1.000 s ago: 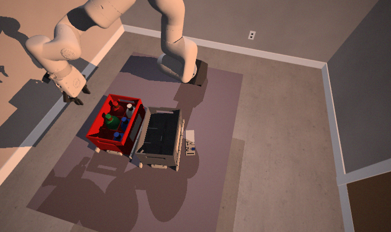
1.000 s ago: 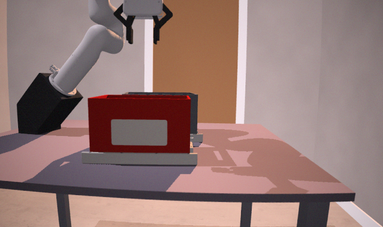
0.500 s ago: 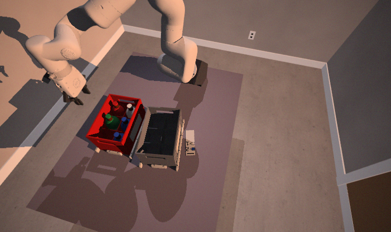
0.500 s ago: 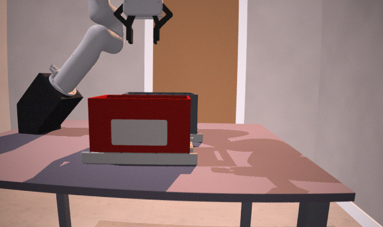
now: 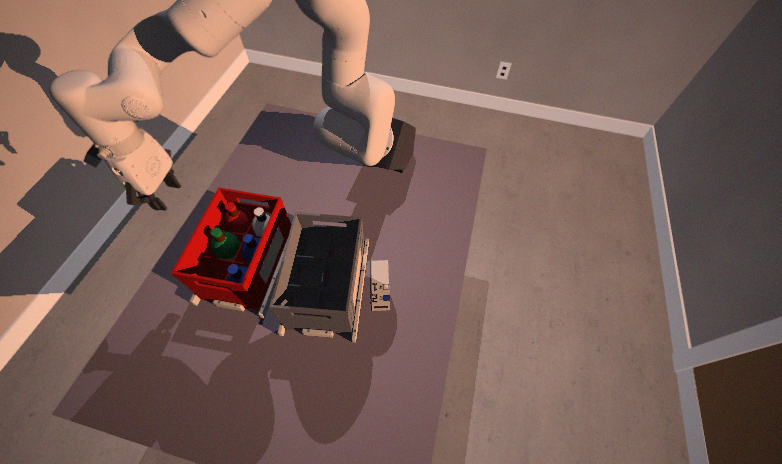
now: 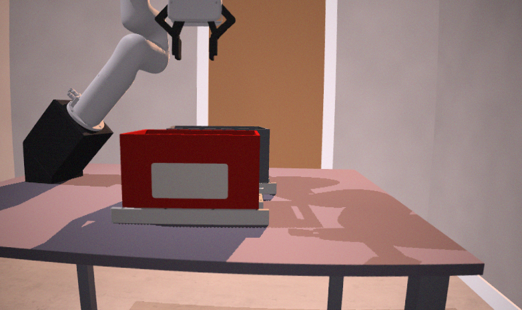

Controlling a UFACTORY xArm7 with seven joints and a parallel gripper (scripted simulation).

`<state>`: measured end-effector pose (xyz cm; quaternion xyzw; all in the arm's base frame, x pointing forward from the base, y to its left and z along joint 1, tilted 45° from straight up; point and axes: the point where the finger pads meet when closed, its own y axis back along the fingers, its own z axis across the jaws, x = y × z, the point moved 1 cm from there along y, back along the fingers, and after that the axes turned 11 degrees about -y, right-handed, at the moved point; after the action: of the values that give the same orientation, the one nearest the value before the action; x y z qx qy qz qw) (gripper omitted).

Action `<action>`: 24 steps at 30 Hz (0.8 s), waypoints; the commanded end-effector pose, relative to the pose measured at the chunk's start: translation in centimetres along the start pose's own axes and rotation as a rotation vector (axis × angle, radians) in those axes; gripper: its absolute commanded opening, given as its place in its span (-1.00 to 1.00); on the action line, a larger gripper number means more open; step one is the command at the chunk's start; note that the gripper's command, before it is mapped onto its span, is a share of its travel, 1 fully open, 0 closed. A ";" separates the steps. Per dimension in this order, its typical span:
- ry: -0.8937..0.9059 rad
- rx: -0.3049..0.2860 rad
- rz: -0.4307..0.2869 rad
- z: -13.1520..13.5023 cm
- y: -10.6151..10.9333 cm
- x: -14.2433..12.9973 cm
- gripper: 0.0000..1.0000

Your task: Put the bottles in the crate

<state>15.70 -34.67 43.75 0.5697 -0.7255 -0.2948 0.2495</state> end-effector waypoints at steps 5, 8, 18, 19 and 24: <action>0.000 0.003 0.003 -0.1 0.2 0.1 0.29; 0.066 0.003 0.003 0.1 -0.4 -0.7 0.29; 0.333 0.003 0.003 1.0 -2.7 -3.9 0.29; 0.366 0.002 0.003 1.1 -3.0 -4.3 0.29; 0.508 0.001 0.003 1.6 -4.5 -6.2 0.29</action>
<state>18.16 -30.63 40.40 0.6158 -0.6633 -0.1849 0.3830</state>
